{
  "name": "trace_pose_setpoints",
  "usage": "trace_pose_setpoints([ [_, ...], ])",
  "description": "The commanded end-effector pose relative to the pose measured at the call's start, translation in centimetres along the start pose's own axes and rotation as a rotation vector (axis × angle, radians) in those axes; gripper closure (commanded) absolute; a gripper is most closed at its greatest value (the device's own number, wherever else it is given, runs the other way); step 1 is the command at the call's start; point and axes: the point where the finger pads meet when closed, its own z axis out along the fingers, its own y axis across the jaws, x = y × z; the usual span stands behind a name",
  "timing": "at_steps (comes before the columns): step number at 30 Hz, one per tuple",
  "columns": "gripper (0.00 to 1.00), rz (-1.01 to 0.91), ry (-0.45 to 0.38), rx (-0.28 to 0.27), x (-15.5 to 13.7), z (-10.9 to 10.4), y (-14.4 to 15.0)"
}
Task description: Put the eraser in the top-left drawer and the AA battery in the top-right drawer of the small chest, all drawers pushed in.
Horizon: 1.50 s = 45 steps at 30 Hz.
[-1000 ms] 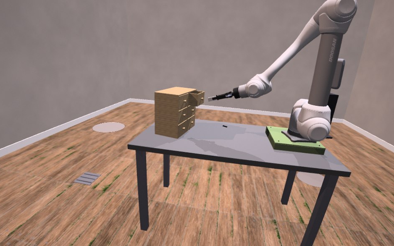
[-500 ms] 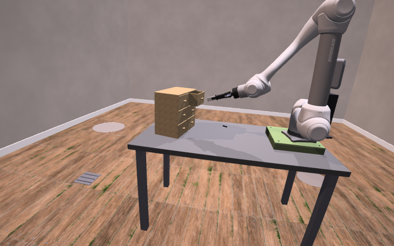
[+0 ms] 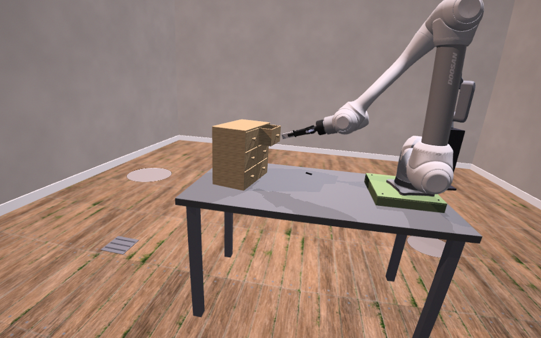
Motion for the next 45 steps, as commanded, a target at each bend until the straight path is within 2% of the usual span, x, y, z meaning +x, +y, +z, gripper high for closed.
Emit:
trace_pose_setpoints([
  [1, 1.0, 0.0, 0.0, 0.0, 0.1, 0.4, 0.0],
  [45, 1.0, 0.0, 0.0, 0.0, 2.4, 6.5, 0.0],
])
